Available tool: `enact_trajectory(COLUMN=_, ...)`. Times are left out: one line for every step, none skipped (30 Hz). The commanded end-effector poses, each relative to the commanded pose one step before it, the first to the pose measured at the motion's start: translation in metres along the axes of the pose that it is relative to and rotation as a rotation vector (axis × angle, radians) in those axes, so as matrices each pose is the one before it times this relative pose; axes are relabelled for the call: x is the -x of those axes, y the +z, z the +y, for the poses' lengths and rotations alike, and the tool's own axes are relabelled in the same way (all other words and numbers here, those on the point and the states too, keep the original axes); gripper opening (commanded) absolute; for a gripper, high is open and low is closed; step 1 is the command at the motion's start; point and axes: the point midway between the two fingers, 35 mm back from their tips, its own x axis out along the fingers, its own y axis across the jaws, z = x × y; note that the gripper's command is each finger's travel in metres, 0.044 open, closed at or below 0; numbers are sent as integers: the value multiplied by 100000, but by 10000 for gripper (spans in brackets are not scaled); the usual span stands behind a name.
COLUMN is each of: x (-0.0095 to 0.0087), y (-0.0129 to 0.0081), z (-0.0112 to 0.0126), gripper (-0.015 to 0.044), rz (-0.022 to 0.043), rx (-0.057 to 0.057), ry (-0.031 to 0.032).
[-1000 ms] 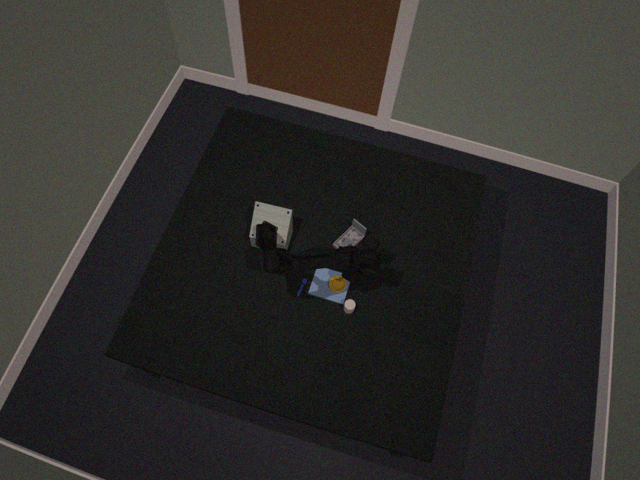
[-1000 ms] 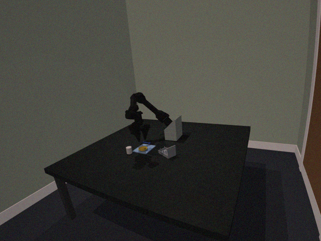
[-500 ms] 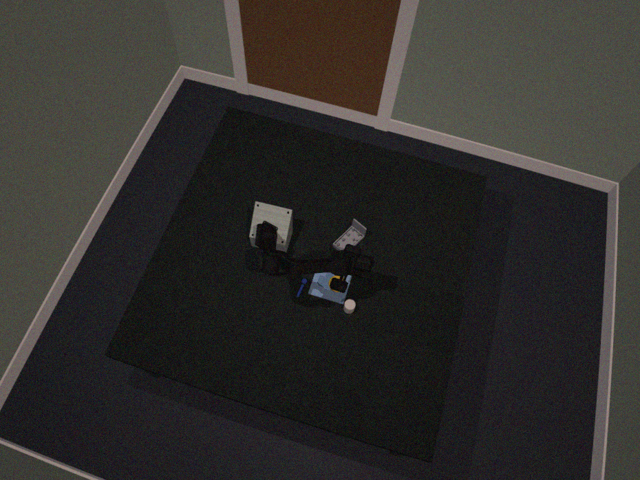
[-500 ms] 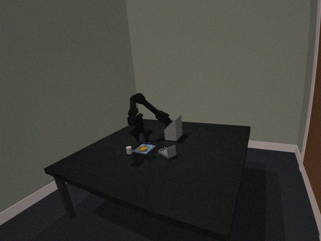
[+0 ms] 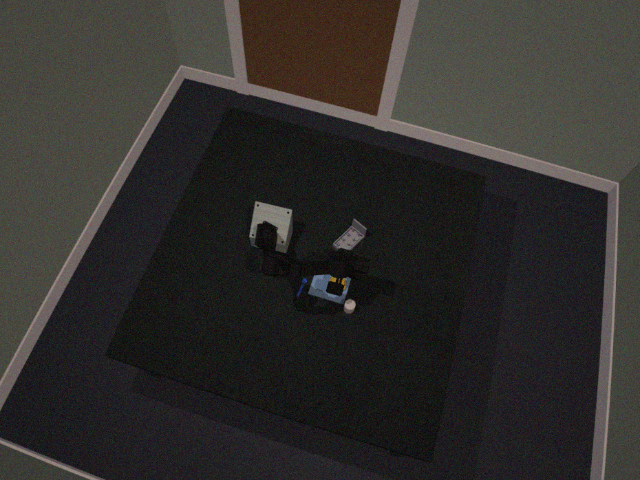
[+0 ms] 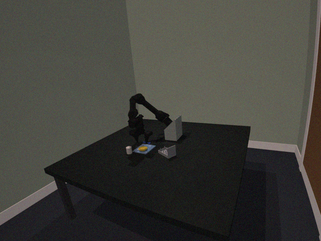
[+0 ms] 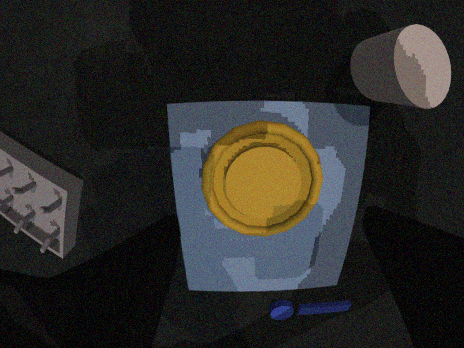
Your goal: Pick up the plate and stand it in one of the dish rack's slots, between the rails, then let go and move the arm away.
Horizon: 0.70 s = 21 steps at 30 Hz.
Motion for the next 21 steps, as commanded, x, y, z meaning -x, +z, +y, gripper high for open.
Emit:
enact_trajectory(x=-852, y=-215, z=108, gripper=400, rz=1057, rx=1031, ry=-491)
enact_trajectory(x=-162, y=11, z=4, gripper=400, rz=0, rx=-1, ry=7)
enact_trajectory(x=-162, y=10, z=3, gripper=400, rz=0, rx=-1, ry=6)
enact_trajectory(x=-162, y=9, z=3, gripper=400, rz=0, rx=-1, ry=5)
enact_trajectory(x=-162, y=9, z=3, gripper=400, rz=0, rx=-1, ry=4)
enact_trajectory(x=-162, y=9, z=2, gripper=400, rz=0, rx=-1, ry=3)
enact_trajectory(x=-161, y=8, z=2, gripper=400, rz=0, rx=-1, ry=2)
enact_trajectory(x=-161, y=7, z=1, gripper=400, rz=0, rx=0, ry=1)
enact_trajectory(x=-161, y=6, z=1, gripper=400, rz=0, rx=0, ry=-1)
enact_trajectory(x=-161, y=5, z=1, gripper=400, rz=0, rx=0, ry=-2)
enact_trajectory(x=-161, y=4, z=0, gripper=400, rz=0, rx=0, ry=-3)
enact_trajectory(x=-161, y=3, z=0, gripper=400, rz=0, rx=0, ry=-4)
enact_trajectory(x=-160, y=2, z=-1, gripper=400, rz=0, rx=0, ry=-5)
enact_trajectory(x=-160, y=1, z=-1, gripper=400, rz=0, rx=0, ry=-6)
enact_trajectory(x=-159, y=9, z=0, gripper=400, rz=-1, rx=0, ry=-7)
enact_trajectory(x=-159, y=8, z=-1, gripper=400, rz=-1, rx=0, ry=-8)
enact_trajectory(x=-159, y=7, z=-1, gripper=400, rz=-1, rx=0, ry=-9)
enact_trajectory(x=-159, y=7, z=-2, gripper=400, rz=-1, rx=0, ry=-10)
enact_trajectory(x=-159, y=6, z=-2, gripper=400, rz=-1, rx=0, ry=-11)
enact_trajectory(x=-159, y=5, z=-2, gripper=400, rz=0, rx=0, ry=-12)
enact_trajectory(x=-159, y=4, z=-3, gripper=400, rz=0, rx=0, ry=-13)
